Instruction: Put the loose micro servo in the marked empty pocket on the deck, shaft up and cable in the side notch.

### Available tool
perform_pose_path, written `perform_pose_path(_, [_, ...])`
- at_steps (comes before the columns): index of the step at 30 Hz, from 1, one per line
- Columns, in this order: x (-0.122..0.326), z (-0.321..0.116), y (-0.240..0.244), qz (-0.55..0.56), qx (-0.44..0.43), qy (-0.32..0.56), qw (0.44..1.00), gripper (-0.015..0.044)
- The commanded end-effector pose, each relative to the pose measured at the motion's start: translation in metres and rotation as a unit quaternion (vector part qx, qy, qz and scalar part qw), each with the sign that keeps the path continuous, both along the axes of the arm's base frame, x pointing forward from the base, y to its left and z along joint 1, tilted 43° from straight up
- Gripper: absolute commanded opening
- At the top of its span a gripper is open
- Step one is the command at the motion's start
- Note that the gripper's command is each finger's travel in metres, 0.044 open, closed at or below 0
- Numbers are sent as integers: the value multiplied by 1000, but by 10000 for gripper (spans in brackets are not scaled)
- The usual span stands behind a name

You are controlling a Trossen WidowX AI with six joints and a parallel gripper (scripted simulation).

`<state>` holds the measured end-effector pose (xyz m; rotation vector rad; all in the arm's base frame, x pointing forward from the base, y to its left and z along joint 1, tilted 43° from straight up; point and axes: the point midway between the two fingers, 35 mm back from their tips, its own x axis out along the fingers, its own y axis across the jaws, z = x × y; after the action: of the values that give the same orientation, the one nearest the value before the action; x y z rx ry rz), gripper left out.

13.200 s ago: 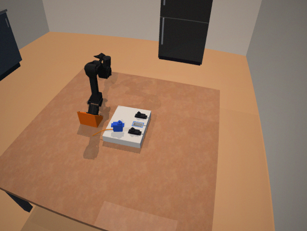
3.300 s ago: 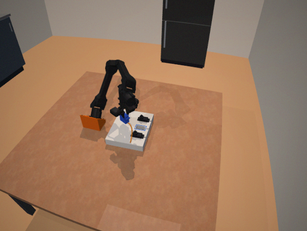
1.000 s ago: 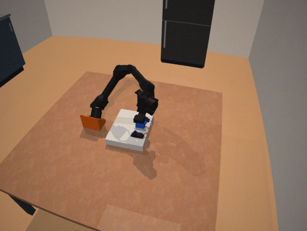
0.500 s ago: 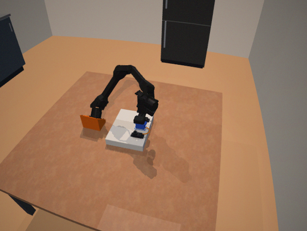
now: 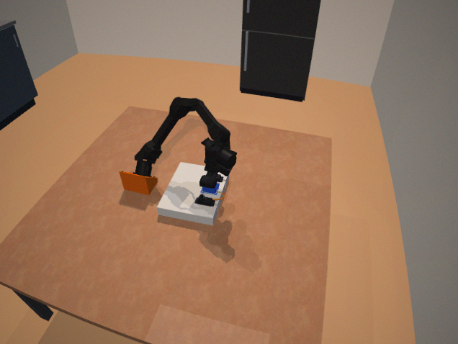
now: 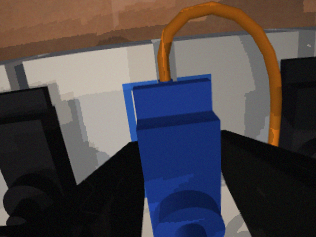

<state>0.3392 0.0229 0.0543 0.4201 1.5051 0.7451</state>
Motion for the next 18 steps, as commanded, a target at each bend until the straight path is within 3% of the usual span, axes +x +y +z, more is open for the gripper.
perform_pose_path(1, [-1,-2,2,-3,0,1,1000,0])
perform_pose_path(18, [-2,-15,14,-3,0,1,1000,0])
